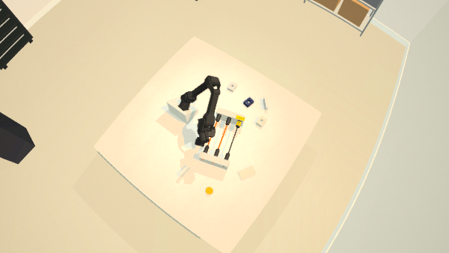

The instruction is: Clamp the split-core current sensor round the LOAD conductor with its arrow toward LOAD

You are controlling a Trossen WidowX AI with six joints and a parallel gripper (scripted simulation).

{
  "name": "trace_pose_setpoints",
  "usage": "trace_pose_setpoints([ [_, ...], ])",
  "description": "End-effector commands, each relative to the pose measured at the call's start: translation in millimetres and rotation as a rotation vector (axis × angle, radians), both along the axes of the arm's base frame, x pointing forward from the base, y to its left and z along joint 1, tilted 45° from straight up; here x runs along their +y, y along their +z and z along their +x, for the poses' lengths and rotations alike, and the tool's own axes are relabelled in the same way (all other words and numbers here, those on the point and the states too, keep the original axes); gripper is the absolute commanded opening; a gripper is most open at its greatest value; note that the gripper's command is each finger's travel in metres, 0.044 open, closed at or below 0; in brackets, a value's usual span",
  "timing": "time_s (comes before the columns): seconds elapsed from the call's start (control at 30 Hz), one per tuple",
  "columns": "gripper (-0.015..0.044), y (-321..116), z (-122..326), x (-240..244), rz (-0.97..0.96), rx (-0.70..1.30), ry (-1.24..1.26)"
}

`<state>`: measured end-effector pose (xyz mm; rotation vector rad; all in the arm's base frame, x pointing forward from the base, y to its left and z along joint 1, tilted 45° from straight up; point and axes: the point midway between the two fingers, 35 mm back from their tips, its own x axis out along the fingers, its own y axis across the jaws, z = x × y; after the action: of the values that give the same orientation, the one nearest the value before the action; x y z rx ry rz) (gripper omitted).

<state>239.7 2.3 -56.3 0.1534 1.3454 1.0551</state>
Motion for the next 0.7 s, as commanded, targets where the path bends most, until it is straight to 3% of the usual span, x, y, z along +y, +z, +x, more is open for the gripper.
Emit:
trace_pose_setpoints([
  [0.0,0.0000,16.3,9.3,-19.1,-0.011,-0.019,-0.002],
  [0.33,0.0000,65.0,10.6,-62.3,-0.005,-0.012,-0.003],
  [0.67,0.0000,71.3,28.8,-63.9,0.008,-0.100,0.088],
])
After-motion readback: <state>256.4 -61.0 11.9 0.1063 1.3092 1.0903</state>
